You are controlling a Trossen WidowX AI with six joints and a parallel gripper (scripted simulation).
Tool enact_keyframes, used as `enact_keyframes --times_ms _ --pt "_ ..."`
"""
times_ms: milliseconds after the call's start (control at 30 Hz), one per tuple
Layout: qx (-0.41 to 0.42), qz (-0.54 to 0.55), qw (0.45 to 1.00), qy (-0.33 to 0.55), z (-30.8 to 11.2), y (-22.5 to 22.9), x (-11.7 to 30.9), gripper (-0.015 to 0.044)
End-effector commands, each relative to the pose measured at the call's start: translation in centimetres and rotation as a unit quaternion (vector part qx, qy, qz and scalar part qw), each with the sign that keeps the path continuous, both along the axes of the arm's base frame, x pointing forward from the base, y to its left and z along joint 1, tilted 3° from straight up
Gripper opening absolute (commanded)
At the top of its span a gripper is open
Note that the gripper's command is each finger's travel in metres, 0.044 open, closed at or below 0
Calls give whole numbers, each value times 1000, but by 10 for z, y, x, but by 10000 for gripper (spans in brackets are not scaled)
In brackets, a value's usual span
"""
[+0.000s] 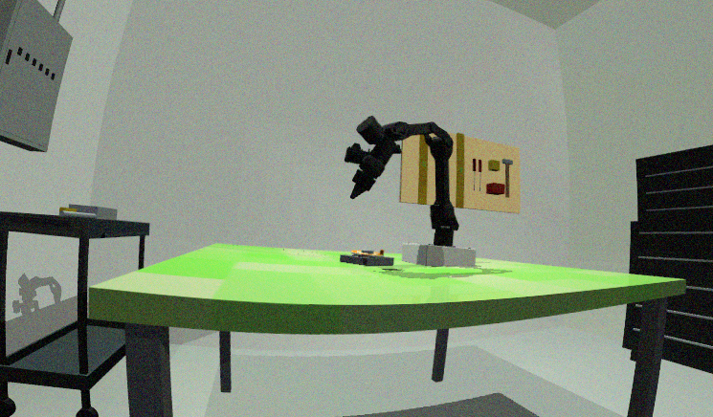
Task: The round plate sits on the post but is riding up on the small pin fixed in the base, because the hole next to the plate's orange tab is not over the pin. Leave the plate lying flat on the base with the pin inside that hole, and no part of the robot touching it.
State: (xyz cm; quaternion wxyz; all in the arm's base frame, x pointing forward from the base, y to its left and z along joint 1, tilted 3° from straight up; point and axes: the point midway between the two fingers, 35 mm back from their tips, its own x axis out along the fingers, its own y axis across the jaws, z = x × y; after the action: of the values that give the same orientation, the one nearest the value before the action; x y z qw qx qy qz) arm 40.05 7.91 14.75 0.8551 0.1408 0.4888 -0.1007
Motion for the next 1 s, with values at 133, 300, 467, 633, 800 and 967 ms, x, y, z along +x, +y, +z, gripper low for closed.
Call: enact_keyframes --times_ms 133,300,467,633,800,967 --pt "-18 75 971 229 -85 -63 -108 0" --pt "-4 82 958 274 -98 -72 -134 0" --pt "-4 82 958 274 -102 -72 -133 0" --pt "-4 82 958 274 -131 -72 -134 0" --pt "-4 82 958 275 -146 -72 -135 0" --pt "-4 82 958 275 -146 -73 -137 0"
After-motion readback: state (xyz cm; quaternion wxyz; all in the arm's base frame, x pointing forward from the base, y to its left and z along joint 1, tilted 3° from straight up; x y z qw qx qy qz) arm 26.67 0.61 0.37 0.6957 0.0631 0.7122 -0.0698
